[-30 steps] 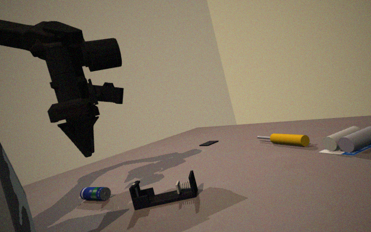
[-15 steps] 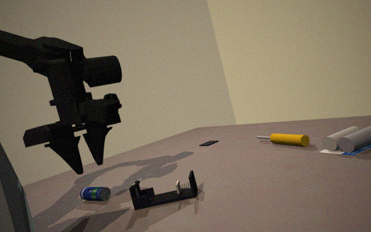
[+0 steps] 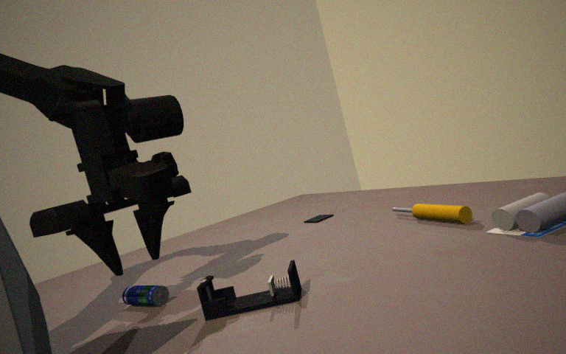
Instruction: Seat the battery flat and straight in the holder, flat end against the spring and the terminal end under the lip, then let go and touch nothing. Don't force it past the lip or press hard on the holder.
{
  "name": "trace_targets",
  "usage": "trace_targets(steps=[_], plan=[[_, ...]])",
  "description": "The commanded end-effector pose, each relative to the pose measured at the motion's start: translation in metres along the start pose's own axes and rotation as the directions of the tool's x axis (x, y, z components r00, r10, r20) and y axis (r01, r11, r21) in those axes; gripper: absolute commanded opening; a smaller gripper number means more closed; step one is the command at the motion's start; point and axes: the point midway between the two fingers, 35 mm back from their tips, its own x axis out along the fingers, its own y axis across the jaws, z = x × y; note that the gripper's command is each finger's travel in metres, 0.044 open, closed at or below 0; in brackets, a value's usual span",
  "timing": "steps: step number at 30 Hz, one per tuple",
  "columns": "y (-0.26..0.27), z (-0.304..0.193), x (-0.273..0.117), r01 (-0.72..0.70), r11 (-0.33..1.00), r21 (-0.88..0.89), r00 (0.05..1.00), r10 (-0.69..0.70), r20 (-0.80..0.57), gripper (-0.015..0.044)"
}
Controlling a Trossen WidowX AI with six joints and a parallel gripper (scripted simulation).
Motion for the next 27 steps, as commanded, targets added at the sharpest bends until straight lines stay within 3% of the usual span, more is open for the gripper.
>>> trace_targets(steps=[1,27], plan=[[-0.001,0.0,0.006,0.002,1.0,0.008,1.0,-0.002,-0.003,0.0245],[-0.001,-0.001,0.047,0.001,1.0,0.008,1.0,-0.001,-0.006,0.0245]])
